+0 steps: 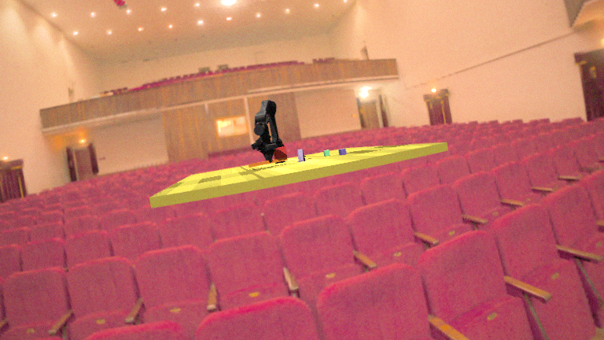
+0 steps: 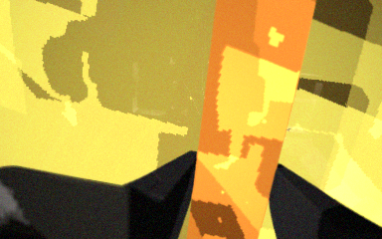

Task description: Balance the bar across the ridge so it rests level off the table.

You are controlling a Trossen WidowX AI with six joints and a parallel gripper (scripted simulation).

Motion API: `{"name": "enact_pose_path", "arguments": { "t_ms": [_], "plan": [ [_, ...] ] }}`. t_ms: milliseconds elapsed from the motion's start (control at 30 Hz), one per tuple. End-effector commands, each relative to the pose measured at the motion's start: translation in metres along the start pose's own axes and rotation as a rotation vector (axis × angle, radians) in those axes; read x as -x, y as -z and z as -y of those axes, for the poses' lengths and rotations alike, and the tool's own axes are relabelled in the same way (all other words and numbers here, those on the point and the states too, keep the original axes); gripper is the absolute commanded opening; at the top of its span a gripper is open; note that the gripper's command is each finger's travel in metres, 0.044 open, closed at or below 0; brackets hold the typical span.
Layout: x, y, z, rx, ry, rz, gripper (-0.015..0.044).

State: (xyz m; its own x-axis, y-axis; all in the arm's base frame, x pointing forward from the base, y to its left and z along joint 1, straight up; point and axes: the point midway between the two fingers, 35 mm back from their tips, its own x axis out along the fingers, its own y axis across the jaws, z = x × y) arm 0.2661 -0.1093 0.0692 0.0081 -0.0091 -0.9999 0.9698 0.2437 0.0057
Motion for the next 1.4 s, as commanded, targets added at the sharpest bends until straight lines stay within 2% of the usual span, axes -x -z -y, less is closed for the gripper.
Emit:
{"name": "enact_pose_path", "arguments": {
  "t_ms": [0,1067,1367],
  "plan": [
    [0.016,-0.002,-0.004,-0.002,-0.018,0.011,0.0000],
    [0.097,0.002,0.002,-0.006,-0.020,0.008,0.0000],
    [0.099,0.017,-0.007,0.088,-0.021,0.007,0.0000]
  ]
}}
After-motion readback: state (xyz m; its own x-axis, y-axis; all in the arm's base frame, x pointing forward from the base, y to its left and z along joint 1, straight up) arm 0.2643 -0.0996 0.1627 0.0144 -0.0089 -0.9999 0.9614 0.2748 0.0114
